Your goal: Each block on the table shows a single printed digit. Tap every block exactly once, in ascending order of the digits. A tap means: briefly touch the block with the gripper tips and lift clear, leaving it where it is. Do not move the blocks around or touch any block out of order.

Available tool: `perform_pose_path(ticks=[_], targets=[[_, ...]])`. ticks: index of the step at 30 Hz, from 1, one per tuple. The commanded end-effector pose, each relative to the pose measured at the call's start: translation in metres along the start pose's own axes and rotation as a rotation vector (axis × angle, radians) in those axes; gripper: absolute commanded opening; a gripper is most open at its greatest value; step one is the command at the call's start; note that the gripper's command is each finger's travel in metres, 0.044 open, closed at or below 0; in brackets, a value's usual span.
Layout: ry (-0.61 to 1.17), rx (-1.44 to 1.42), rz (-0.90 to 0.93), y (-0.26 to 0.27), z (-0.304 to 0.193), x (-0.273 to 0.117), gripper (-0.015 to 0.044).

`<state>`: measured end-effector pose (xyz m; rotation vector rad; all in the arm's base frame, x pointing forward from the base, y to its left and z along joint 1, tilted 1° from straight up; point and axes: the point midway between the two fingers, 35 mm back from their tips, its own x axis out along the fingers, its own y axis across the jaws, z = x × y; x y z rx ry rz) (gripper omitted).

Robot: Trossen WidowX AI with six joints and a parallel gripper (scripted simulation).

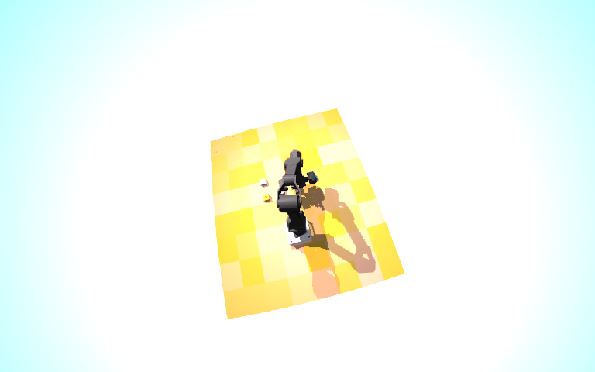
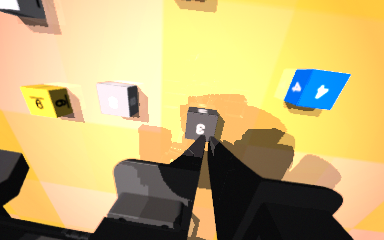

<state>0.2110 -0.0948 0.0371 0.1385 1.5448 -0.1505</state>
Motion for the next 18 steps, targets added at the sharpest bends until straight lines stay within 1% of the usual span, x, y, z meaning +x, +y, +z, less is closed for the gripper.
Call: perform_pose_path(ticks=[1,3,7,9,14,16,18], targets=[[-0.010,-0.004,0.000,0.000,0.001,-0.008,0.0020],[-0.010,-0.003,0.000,0.000,0.003,-0.017,0.0020],[-0.011,0.003,0.001,0.000,0.004,-0.070,0.0020],[-0.010,-0.004,0.000,0.000,0.001,-0.087,0.0020],[-0.010,-0.004,-0.001,-0.002,0.002,-0.090,0.0020],[-0.011,-0.004,-0.002,-0.016,0.015,-0.092,0.0020],[-0.012,-0.004,-0.004,-0.042,0.032,-0.094,0.0020]])
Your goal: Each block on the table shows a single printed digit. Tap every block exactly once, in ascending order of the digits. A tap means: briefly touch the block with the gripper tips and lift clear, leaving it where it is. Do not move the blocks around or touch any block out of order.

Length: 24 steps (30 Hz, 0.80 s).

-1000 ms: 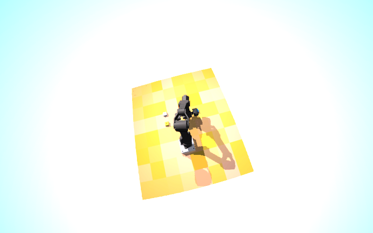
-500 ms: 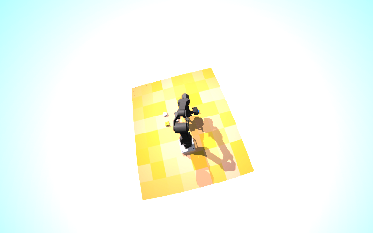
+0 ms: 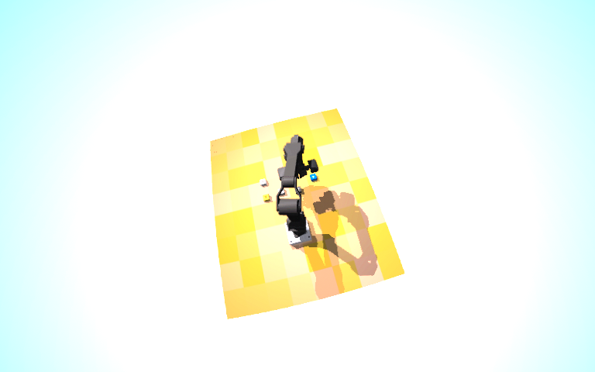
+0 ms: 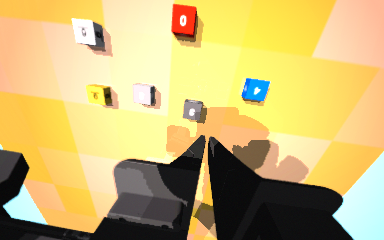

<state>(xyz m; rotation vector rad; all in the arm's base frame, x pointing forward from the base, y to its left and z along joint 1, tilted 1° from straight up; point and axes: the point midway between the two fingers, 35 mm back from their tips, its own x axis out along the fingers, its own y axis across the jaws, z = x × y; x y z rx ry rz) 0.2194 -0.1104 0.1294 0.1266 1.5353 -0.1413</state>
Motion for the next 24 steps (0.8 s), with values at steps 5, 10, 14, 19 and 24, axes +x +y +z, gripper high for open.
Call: perform_pose_path(ticks=[5,10,14,19,24], targets=[[-0.004,0.009,-0.008,-0.078,0.042,0.001,0.0020],[-0.004,0.009,-0.008,-0.079,0.044,0.025,0.0020],[-0.004,0.009,-0.008,-0.079,0.042,0.079,0.0020],[-0.004,0.009,-0.008,-0.078,0.042,0.082,0.0020],[-0.004,0.009,-0.008,-0.079,0.042,0.088,0.0020]])
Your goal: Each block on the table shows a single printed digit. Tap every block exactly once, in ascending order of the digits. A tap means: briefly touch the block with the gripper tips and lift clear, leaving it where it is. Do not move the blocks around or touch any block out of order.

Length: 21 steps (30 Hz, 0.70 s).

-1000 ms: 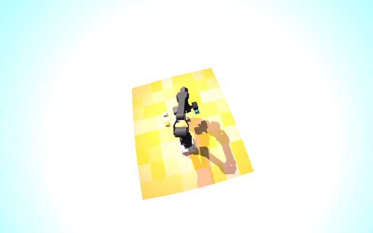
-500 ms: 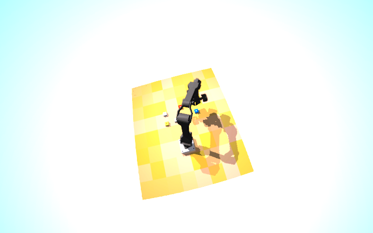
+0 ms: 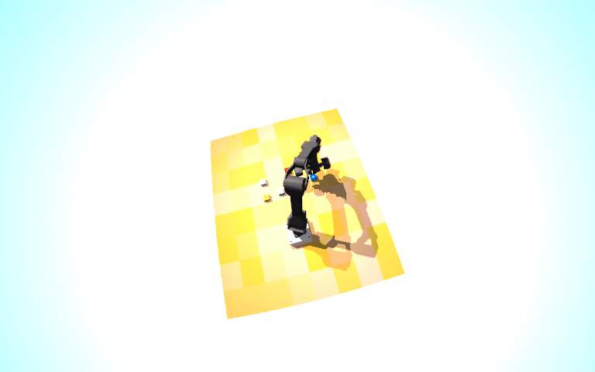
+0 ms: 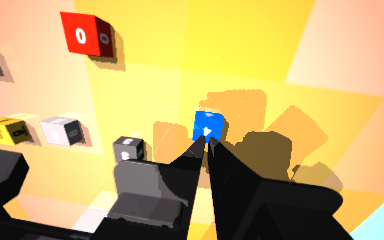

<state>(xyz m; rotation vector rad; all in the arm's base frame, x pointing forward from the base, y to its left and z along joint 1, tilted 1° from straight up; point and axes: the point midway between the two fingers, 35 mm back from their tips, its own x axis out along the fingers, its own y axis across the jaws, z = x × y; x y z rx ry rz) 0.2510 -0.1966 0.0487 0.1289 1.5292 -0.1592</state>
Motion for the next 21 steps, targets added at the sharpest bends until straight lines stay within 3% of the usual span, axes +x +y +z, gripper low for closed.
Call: perform_pose_path(ticks=[1,21], targets=[[0.003,-0.004,0.002,0.000,-0.001,0.007,0.0020],[0.003,-0.004,0.002,0.001,-0.001,0.029,0.0020]])
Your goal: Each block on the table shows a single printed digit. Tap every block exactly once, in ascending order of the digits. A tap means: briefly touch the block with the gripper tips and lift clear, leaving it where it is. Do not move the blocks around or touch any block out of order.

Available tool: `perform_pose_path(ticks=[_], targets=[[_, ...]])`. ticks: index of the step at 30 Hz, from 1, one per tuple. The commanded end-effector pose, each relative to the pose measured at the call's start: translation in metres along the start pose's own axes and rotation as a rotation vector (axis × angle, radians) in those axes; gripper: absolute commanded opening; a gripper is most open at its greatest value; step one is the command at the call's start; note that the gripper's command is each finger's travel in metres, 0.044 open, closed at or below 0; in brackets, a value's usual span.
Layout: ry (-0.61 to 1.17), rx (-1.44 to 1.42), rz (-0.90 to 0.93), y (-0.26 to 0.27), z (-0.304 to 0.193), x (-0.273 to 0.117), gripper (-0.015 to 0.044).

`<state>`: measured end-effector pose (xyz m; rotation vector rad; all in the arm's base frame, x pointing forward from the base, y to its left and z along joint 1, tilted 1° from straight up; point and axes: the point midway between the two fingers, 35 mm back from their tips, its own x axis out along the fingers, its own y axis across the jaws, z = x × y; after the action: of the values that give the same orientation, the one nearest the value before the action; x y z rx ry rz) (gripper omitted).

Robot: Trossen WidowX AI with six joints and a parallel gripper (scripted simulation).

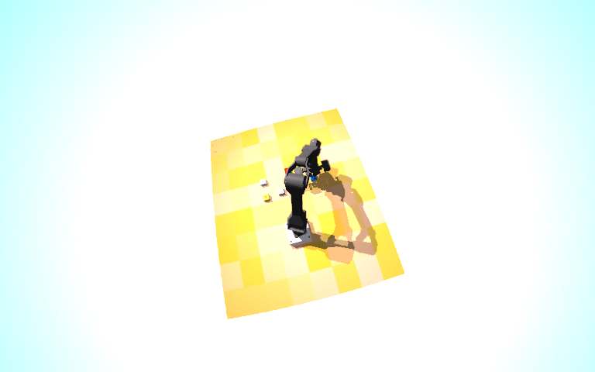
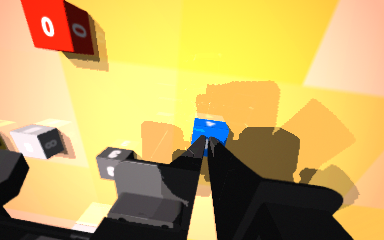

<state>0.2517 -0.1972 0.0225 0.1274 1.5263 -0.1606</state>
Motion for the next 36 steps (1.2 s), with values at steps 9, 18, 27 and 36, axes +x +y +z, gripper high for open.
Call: perform_pose_path(ticks=[9,18,27,36], targets=[[0.006,-0.004,0.004,0.001,-0.001,-0.027,0.0020],[0.006,-0.004,0.004,0.000,0.000,-0.108,0.0020],[0.004,-0.063,0.016,0.056,0.030,-0.106,0.0020],[0.003,-0.054,0.024,0.176,0.062,-0.109,0.0020]])
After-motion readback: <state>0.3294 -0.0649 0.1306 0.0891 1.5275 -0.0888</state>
